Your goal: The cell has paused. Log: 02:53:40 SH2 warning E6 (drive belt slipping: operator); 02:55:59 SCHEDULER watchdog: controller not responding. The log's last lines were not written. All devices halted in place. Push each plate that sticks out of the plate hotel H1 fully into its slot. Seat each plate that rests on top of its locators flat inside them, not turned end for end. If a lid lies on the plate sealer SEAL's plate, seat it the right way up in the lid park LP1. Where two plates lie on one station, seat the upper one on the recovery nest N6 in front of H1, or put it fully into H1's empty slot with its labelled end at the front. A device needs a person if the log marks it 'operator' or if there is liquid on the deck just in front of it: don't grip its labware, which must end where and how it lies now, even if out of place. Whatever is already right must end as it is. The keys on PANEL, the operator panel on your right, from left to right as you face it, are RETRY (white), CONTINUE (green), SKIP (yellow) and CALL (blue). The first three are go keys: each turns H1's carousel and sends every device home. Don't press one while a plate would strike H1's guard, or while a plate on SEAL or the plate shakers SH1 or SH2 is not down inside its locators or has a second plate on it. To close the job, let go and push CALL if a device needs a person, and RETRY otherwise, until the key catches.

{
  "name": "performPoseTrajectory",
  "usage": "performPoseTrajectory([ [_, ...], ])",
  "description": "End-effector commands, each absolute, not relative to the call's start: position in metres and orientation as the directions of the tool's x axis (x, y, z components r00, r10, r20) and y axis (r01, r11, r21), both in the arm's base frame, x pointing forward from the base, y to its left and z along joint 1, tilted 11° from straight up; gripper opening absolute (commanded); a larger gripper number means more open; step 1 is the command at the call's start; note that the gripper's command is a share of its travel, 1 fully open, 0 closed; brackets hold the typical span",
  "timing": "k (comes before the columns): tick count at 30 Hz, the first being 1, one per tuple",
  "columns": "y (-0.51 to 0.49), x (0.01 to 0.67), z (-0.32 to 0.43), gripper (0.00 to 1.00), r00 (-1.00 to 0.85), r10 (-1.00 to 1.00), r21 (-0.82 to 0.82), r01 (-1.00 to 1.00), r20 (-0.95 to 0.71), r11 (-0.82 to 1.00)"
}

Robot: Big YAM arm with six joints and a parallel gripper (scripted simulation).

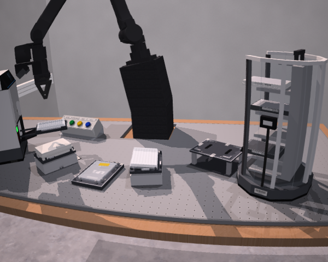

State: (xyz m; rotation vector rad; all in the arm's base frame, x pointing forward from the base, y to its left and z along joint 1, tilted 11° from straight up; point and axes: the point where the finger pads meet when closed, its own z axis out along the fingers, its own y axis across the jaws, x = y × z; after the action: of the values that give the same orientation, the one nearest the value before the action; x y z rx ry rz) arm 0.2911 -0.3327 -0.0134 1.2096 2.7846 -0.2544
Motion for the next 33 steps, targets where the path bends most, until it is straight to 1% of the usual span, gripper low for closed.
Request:
performPoseTrajectory([
  [1,-0.3298,0.3008,-0.0163,1.00,-0.768,0.627,-0.125,0.640,-0.131,0.758],
  [5,-0.3315,0.2977,-0.0167,1.00,-0.793,0.597,-0.131,0.609,-0.123,0.782],
  [19,-0.3320,0.2972,-0.0167,1.00,-0.946,0.316,-0.164,0.324,-0.075,0.932],
  [21,-0.3320,0.2972,-0.0167,1.00,-0.946,0.316,-0.164,0.324,-0.075,0.932],
  [33,-0.3319,0.2972,-0.0167,1.00,-0.999,0.046,-0.178,0.050,-0.026,0.983],
])
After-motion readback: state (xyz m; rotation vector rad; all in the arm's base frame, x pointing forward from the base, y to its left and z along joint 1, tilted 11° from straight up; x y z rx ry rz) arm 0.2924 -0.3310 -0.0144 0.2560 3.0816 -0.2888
